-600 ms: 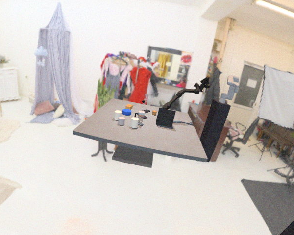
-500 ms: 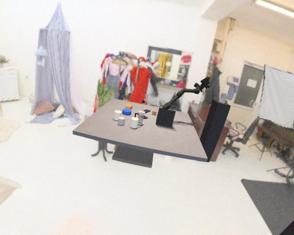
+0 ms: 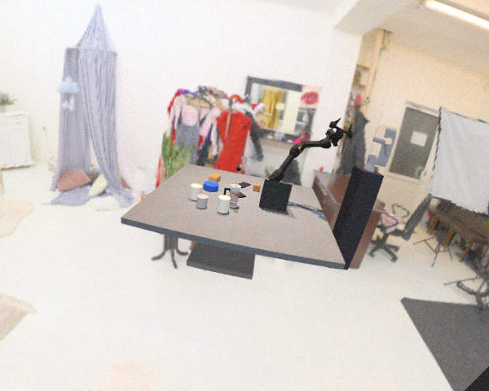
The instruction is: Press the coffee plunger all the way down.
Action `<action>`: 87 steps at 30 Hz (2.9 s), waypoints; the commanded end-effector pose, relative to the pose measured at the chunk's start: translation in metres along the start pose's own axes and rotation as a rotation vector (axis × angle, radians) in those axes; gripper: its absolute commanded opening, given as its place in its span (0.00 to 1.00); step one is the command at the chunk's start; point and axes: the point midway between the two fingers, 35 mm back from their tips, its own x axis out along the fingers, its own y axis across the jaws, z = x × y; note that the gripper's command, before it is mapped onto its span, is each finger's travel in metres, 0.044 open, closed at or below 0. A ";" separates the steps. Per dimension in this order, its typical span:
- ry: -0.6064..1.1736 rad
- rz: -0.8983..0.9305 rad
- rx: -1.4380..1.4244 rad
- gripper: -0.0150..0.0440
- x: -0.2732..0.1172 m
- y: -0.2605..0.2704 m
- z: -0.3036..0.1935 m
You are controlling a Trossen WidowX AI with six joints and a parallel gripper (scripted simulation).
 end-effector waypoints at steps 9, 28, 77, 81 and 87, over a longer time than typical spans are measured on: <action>-0.362 0.043 -0.874 1.00 0.058 0.120 0.145; -1.202 -0.555 -1.932 1.00 -0.029 0.370 0.358; -1.447 -2.202 -1.839 1.00 -0.364 0.505 0.484; -1.447 -2.202 -1.840 1.00 -0.366 0.509 0.488; -1.448 -2.202 -1.842 1.00 -0.369 0.514 0.494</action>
